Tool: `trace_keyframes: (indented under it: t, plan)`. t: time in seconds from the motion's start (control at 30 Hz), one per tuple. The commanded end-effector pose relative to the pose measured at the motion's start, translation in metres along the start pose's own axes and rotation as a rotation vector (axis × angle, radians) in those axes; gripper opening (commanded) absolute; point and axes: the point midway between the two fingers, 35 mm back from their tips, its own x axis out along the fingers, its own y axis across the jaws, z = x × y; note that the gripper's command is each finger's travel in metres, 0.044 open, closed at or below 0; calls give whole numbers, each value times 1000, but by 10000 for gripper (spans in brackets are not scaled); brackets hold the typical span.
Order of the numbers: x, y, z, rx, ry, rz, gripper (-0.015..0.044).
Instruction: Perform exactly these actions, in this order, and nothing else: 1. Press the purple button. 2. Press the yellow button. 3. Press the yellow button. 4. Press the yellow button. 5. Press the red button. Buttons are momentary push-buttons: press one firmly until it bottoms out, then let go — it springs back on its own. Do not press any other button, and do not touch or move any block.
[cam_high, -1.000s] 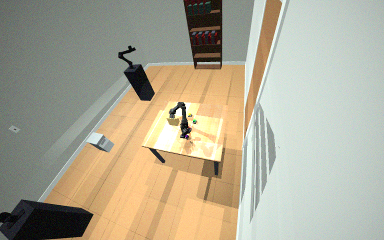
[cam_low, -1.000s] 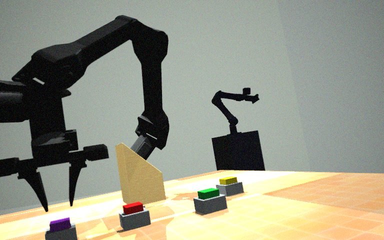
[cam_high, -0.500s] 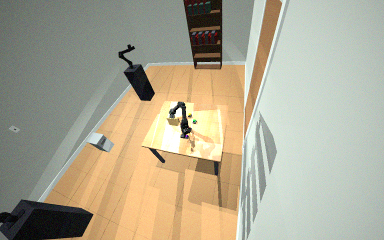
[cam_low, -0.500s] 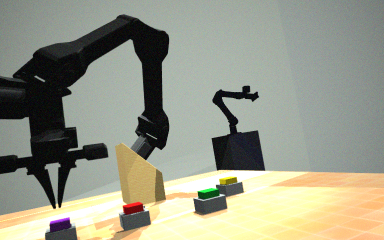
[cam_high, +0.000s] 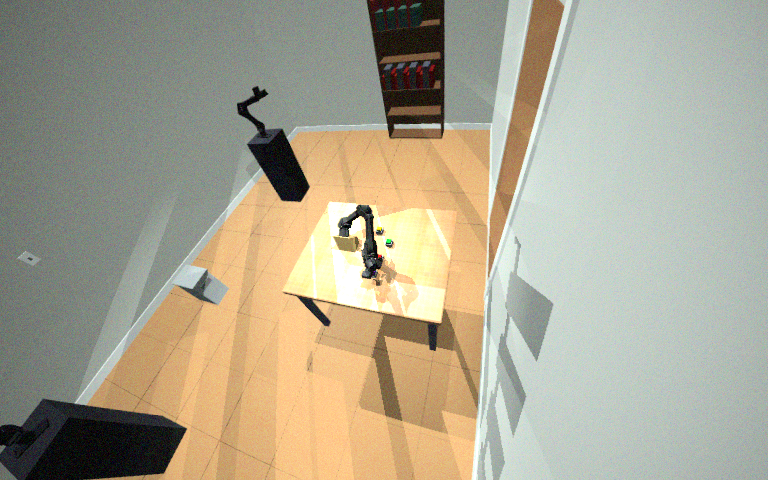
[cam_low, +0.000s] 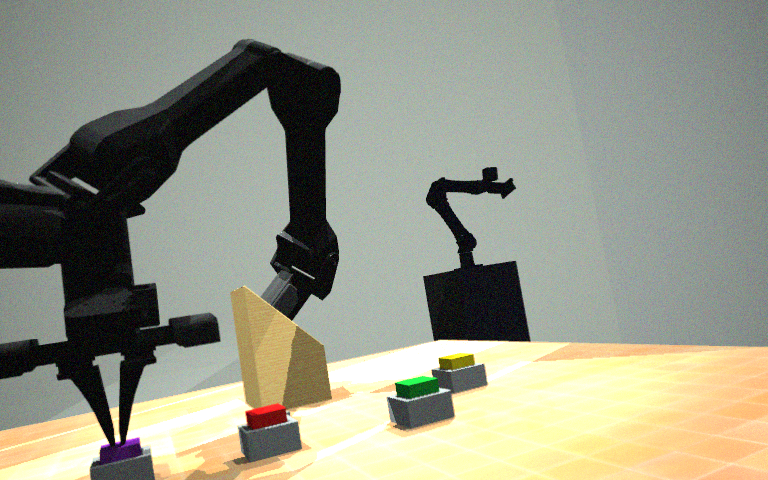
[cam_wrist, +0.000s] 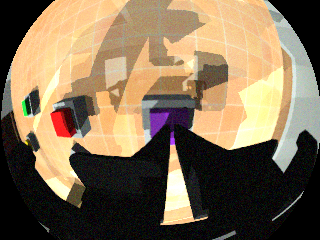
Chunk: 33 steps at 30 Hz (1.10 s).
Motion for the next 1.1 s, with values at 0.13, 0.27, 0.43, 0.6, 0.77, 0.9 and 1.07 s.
trace_keyframes:
  t: [0.13, 0.27, 0.43, 0.6, 0.77, 0.9, 1.07]
  plan:
    - [6, 1, -1, 7, -1, 6, 20]
    - [6, 1, -1, 7, -1, 6, 20]
    - [6, 1, -1, 7, -1, 6, 20]
    - [6, 1, -1, 7, -1, 6, 20]
    - [-28, 1, -1, 7, -1, 4, 20]
    - [-42, 0, 0, 7, -1, 3, 20]
    - [-90, 0, -1, 8, 0, 2, 20]
